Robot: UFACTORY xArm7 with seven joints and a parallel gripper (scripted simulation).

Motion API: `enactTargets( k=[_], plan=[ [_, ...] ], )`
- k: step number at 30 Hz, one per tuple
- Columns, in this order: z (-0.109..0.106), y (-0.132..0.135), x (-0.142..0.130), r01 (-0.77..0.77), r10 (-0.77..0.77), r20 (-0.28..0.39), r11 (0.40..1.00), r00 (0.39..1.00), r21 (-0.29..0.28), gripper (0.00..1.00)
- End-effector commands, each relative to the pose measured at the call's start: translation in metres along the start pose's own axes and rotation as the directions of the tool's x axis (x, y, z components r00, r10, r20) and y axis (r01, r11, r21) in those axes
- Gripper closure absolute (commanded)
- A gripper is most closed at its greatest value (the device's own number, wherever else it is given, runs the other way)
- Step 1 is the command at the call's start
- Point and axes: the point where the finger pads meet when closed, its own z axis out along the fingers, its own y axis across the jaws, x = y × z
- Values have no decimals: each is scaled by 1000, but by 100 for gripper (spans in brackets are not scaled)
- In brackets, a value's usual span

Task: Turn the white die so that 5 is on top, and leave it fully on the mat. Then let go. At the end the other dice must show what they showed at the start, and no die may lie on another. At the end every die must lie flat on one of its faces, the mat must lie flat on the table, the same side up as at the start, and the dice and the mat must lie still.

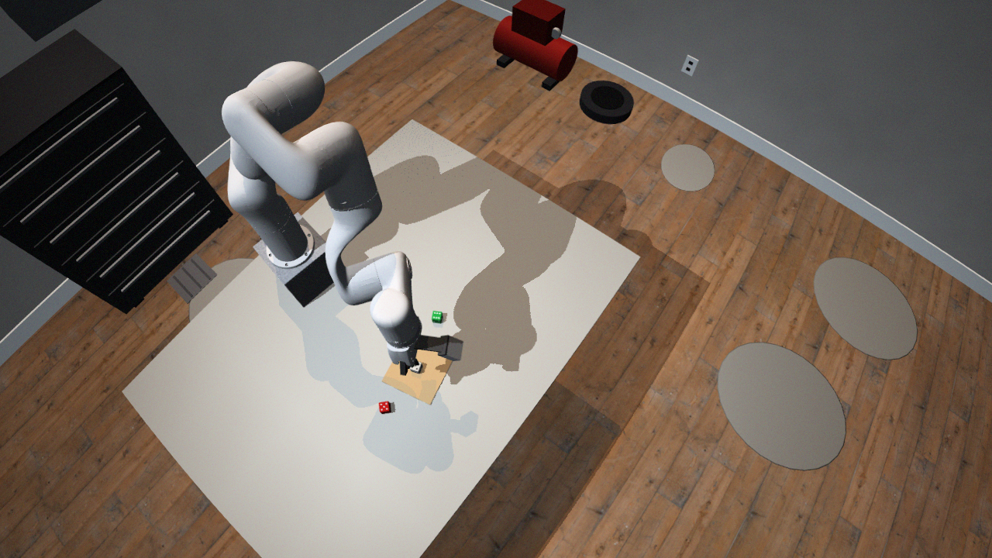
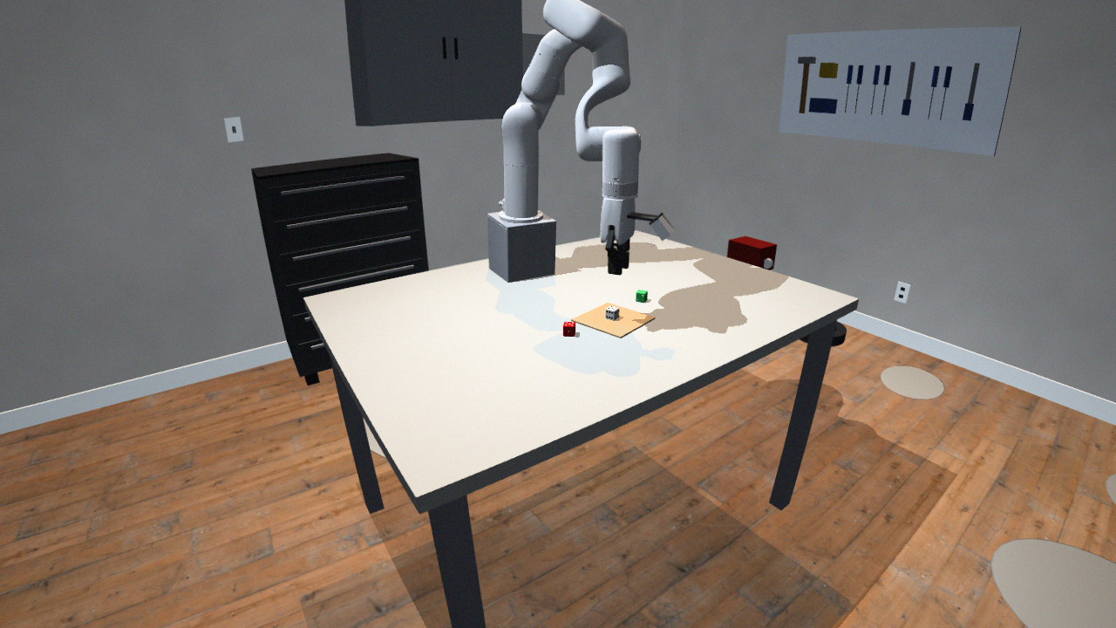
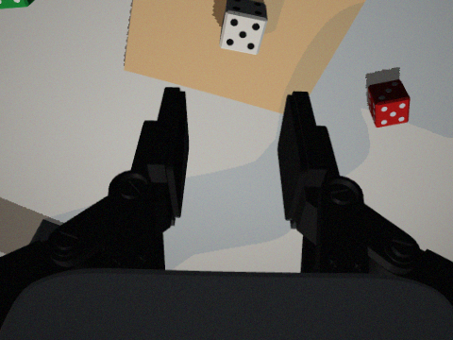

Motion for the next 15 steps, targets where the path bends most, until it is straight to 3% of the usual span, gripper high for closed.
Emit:
enactTargets(
  k=[1,3,4,15],
  plan=[
    [-5,3,6,-5,5,2,1000,1000,-26,58],
    [-5,3,6,-5,5,2,1000,1000,-27,58],
    [-5,3,6,-5,5,2,1000,1000,-27,0],
    [-5,3,6,-5,5,2,1000,1000,-27,0]
  ],
)
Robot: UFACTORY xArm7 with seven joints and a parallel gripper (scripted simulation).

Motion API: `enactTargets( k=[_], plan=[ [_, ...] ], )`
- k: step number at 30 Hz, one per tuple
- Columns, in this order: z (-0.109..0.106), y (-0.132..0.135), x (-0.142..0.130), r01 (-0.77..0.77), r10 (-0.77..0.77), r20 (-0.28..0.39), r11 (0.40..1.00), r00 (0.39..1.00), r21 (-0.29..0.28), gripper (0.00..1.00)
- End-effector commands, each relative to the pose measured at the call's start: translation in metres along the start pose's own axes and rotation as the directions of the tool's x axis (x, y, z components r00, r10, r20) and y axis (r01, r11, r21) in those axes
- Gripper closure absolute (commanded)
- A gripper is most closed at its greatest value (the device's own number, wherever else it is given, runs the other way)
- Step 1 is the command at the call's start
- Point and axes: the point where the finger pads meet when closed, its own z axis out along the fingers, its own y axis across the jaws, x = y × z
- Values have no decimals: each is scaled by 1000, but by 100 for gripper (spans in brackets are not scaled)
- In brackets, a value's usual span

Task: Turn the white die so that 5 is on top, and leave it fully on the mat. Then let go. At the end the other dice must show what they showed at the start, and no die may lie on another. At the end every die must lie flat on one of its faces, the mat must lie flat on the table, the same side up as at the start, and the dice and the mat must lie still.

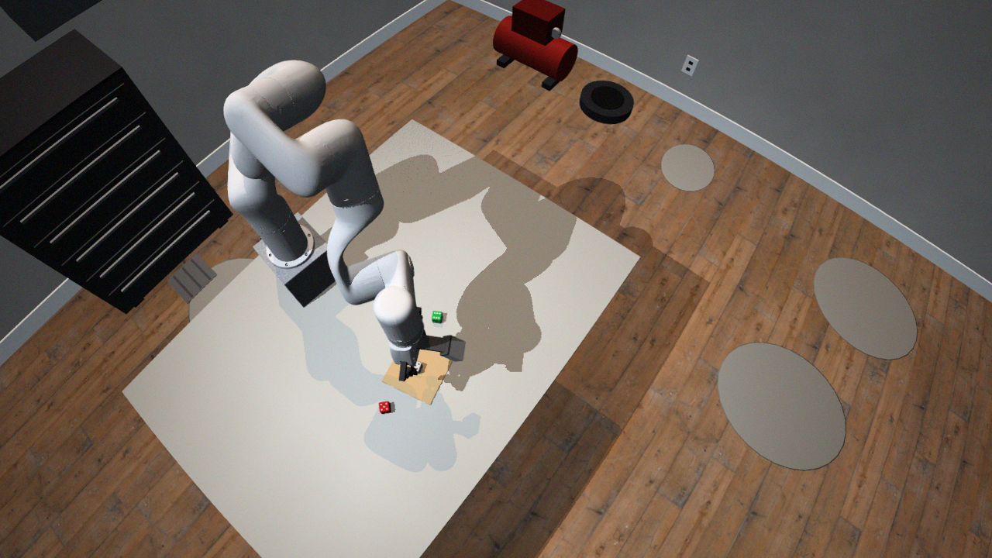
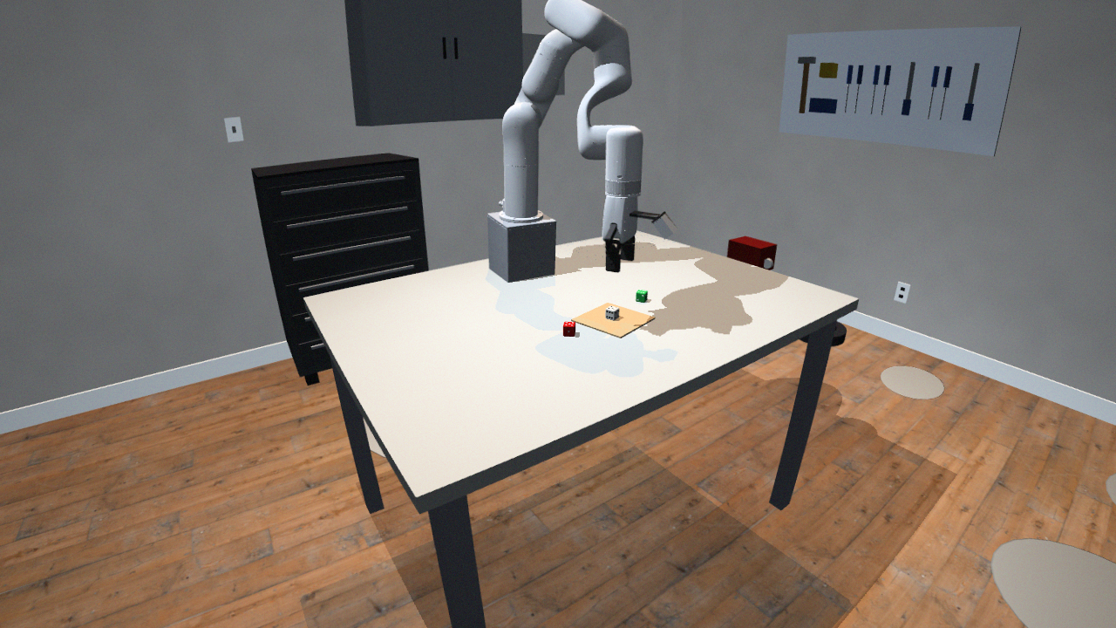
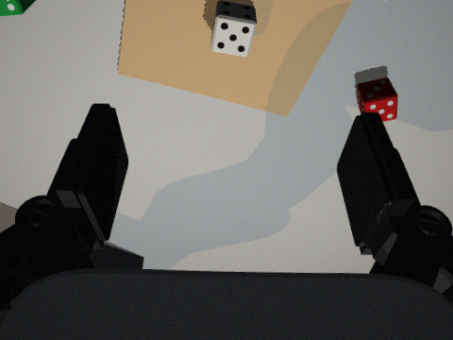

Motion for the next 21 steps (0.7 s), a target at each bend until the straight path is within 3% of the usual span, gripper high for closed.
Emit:
enactTargets(
  k=[1,12,21],
  plan=[
    [-1,1,1,0,0,-3,1000,1000,-1,0],
    [-18,1,1,0,0,-3,1000,1000,-1,0],
    [-47,1,1,0,0,-3,1000,1000,-1,0]
  ],
)
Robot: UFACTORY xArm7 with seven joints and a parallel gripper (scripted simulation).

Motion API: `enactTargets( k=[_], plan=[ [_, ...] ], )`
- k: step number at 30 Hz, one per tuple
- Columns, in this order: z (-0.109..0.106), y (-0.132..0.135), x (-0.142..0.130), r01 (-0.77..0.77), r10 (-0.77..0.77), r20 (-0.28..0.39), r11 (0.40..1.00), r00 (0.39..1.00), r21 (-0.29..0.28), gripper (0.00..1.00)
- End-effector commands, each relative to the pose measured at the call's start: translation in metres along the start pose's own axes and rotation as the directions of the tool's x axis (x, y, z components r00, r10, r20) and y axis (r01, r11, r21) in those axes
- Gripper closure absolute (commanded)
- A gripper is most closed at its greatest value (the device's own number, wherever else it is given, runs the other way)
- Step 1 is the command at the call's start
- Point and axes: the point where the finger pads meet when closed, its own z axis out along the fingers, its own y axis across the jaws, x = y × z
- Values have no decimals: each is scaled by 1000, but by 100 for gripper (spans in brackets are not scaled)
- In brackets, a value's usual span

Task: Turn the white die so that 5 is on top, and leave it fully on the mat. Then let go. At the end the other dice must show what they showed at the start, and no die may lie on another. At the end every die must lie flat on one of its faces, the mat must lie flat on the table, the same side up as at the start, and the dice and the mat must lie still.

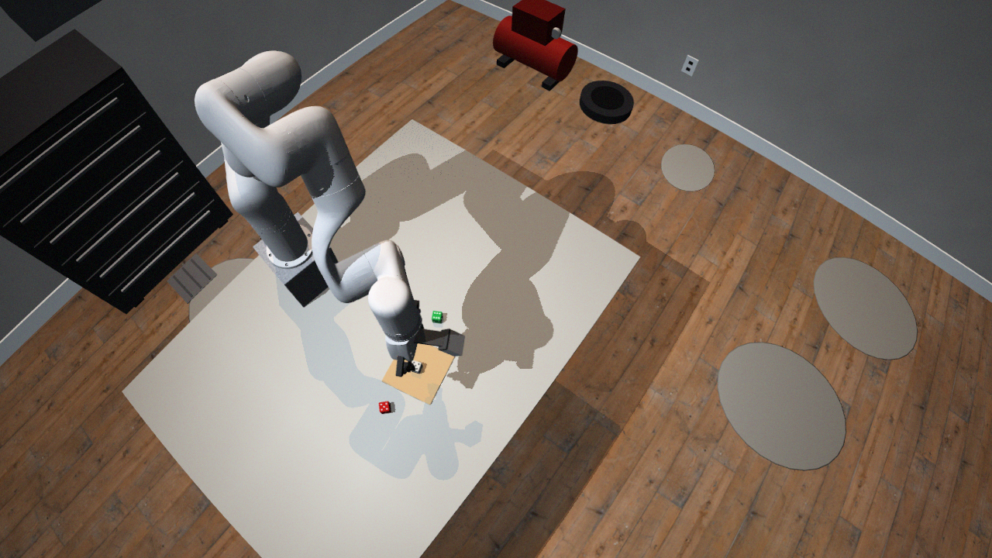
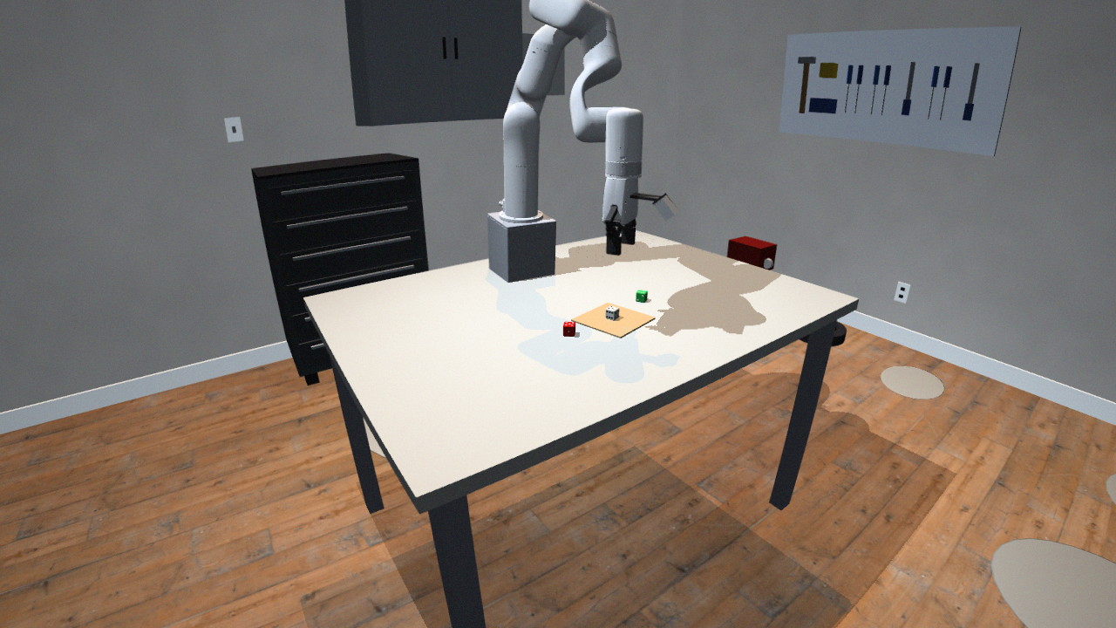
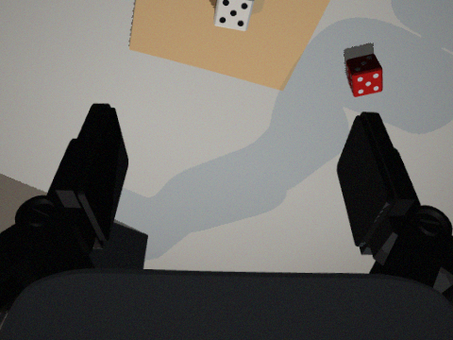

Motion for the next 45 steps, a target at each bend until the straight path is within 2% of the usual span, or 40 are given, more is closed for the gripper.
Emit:
enactTargets(
  k=[1,10,45],
  plan=[
    [-11,0,1,0,0,0,1000,1000,-5,0],
    [-19,0,1,0,0,0,1000,1000,-5,0],
    [-19,0,1,0,0,0,1000,1000,-5,0]
  ],
)
